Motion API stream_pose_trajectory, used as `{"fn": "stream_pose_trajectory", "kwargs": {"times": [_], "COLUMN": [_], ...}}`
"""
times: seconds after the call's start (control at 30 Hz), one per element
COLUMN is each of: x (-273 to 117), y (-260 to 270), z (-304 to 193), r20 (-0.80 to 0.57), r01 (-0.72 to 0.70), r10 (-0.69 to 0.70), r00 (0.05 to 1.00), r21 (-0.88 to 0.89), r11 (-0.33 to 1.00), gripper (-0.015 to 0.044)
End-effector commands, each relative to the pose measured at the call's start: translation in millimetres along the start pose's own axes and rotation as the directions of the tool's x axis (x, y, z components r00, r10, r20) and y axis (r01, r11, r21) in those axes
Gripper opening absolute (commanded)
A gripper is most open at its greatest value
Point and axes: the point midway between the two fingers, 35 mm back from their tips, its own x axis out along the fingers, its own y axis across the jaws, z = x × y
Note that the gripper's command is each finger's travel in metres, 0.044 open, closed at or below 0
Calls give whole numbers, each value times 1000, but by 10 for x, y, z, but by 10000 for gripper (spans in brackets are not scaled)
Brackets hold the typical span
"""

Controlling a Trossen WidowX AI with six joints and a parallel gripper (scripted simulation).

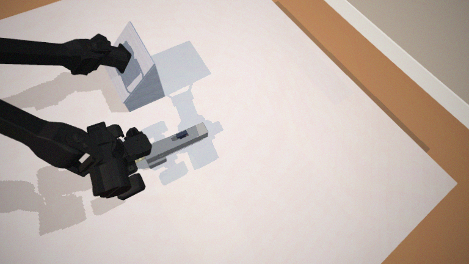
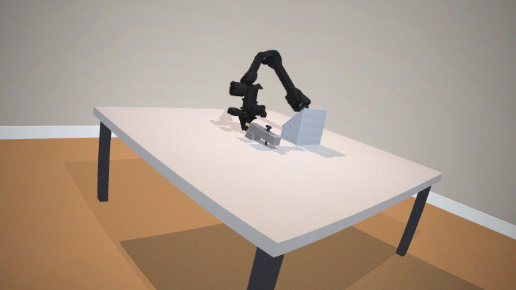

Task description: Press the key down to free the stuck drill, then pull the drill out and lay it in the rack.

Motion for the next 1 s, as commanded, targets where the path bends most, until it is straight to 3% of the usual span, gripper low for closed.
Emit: {"fn": "stream_pose_trajectory", "kwargs": {"times": [0.0, 0.97], "x": [-7, -44], "y": [-2, 1], "z": [-2, 2], "r20": [1, 4], "r01": [1, -1], "r10": [-1, 1], "r00": [1000, 1000], "r21": [1, 3], "r11": [1000, 1000], "gripper": [0, 0]}}
